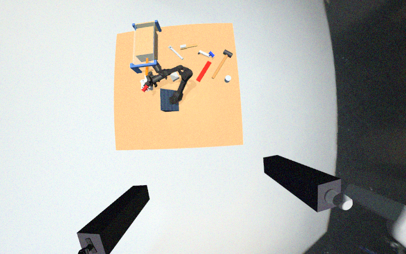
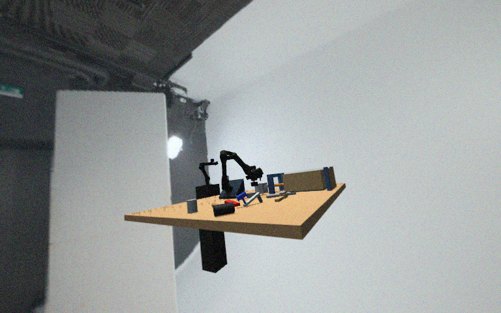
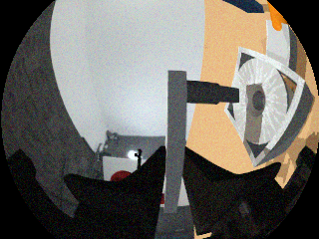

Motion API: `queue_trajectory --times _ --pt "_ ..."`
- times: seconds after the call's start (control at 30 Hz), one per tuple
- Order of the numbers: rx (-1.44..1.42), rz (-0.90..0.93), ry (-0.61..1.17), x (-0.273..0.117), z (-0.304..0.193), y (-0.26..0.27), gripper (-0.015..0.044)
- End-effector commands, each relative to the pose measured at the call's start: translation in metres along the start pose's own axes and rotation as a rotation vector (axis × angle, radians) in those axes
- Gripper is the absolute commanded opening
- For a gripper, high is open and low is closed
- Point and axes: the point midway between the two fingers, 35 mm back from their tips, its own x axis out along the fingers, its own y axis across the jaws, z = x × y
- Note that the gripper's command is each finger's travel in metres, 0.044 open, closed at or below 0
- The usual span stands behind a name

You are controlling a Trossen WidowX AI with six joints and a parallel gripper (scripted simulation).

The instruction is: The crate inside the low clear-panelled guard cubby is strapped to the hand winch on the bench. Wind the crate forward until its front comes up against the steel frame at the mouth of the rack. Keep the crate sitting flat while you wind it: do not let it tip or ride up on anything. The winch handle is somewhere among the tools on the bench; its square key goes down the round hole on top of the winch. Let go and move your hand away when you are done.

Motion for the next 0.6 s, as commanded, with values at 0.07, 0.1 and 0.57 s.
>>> queue_trajectory --times 0.07,0.1,0.57 --pt "-0.006 0.011 0.004 0.000 -0.002 -0.005 0.0000" --pt "-0.006 0.011 0.004 0.000 -0.002 -0.006 0.0000" --pt "-0.006 0.011 0.004 0.000 -0.002 -0.016 0.0000"
